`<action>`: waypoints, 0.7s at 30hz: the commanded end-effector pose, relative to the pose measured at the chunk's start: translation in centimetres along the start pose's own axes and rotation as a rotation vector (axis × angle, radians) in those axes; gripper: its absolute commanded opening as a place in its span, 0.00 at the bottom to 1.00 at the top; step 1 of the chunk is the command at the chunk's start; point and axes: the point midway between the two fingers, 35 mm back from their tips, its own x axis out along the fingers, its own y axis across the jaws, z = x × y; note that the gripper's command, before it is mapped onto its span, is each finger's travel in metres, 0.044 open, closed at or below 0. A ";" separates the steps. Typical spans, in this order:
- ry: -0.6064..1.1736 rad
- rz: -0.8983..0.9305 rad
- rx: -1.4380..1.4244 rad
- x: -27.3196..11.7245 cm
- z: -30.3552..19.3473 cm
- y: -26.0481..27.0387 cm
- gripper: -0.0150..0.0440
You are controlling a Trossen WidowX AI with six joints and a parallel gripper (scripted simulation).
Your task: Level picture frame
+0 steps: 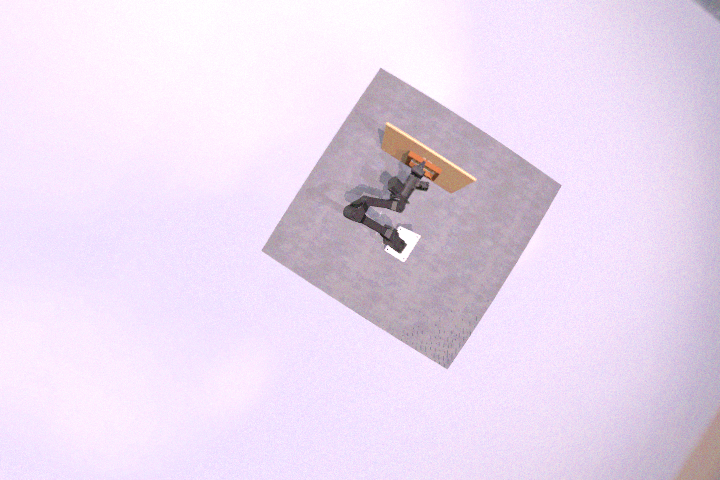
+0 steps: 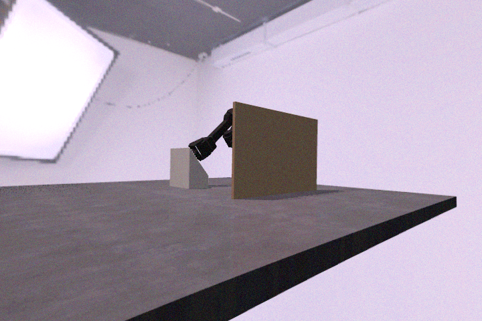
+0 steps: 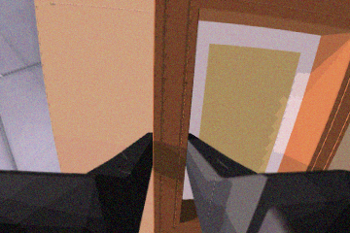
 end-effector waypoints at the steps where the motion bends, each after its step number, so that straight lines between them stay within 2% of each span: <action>1: 0.001 0.001 0.031 0.0 0.0 0.0 0.25; 12: 0.001 0.001 0.086 0.0 0.0 0.0 0.25; 21: 0.000 0.000 0.063 0.0 0.0 0.0 0.65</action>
